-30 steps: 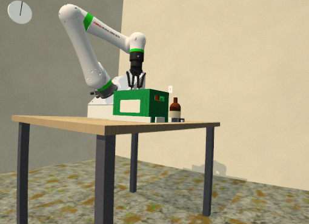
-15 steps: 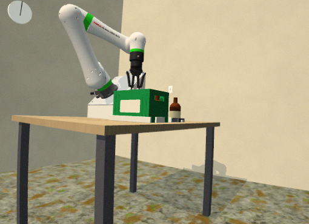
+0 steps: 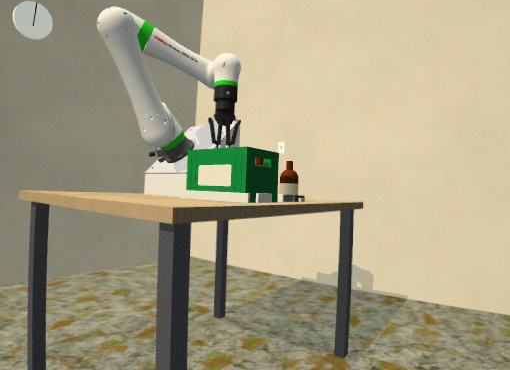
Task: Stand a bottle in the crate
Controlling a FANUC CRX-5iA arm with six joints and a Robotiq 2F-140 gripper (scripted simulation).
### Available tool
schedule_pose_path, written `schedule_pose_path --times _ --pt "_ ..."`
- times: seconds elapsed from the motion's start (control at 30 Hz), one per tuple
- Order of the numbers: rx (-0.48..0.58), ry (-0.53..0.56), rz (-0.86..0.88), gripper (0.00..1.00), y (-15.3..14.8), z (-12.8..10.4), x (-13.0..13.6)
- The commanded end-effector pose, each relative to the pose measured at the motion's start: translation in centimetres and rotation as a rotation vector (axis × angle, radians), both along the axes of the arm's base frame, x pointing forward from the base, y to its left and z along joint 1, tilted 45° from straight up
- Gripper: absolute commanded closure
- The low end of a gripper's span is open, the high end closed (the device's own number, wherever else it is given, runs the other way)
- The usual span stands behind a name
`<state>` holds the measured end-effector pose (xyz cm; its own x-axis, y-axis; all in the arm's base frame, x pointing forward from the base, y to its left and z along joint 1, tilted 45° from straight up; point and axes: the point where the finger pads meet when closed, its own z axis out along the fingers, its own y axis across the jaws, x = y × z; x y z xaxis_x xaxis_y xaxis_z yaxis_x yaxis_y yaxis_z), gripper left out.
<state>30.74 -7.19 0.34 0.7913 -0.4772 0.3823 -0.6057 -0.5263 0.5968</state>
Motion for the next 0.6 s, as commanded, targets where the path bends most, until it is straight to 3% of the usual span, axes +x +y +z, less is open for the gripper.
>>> schedule_pose_path --times 0.0,0.03,0.57 --pt "0.0 0.0 0.0 1.0 0.02 0.0 0.01" --pt "0.0 0.0 0.0 0.62 0.02 0.0 0.01" --pt "0.0 0.0 0.0 0.62 0.02 0.0 0.01"
